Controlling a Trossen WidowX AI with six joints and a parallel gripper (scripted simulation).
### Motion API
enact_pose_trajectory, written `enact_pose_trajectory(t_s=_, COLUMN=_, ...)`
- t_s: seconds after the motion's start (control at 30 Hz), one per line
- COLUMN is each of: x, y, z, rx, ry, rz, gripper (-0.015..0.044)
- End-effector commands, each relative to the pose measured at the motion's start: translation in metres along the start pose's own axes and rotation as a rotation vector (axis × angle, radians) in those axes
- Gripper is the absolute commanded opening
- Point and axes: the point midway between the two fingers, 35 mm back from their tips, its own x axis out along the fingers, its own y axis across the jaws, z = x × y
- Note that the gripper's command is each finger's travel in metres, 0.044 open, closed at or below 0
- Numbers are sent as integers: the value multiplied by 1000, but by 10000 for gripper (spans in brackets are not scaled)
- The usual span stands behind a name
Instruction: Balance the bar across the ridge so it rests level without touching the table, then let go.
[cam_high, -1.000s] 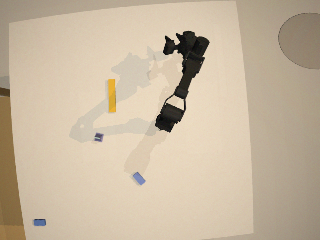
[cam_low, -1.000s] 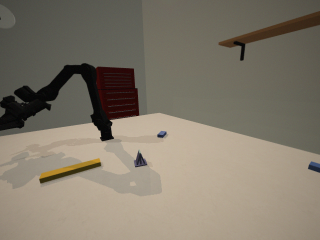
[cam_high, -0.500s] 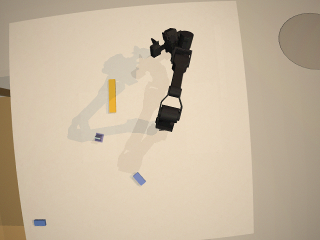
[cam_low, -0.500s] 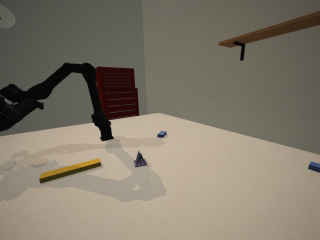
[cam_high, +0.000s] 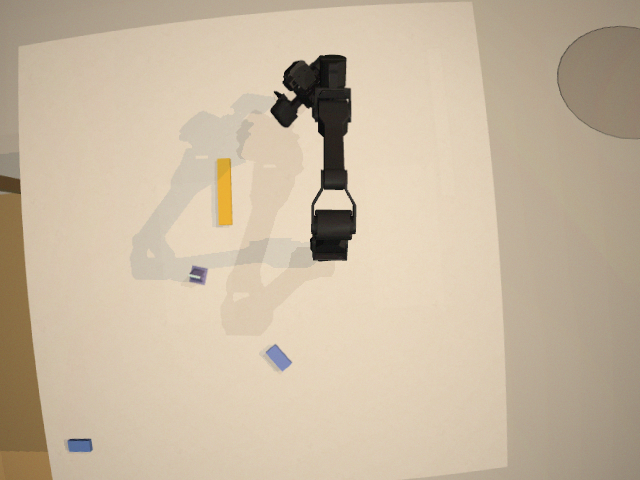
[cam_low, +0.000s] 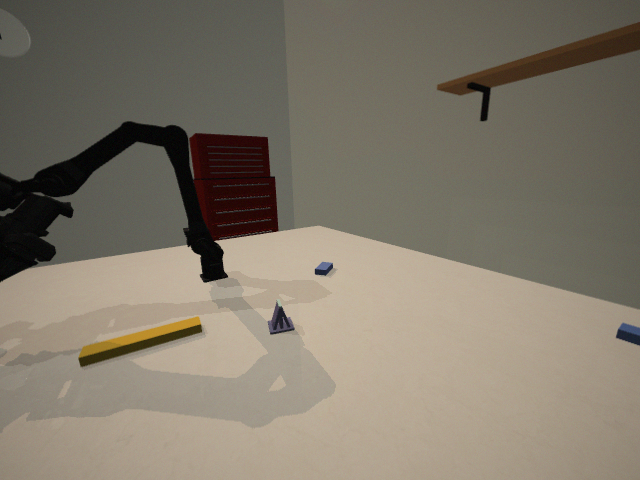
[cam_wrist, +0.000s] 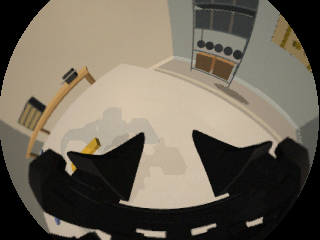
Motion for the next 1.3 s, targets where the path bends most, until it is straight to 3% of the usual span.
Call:
enact_pose_trajectory(t_s=0.0, x=10, y=16, z=0, rx=-65, ry=50, rz=30, gripper=315)
enact_pose_trajectory(t_s=0.83, x=45, y=122, z=1, rx=-646, ry=280, rz=262, gripper=315)
enact_pose_trajectory(t_s=1.27, x=50, y=177, z=-5, rx=-1100, ry=390, rz=436, gripper=315)
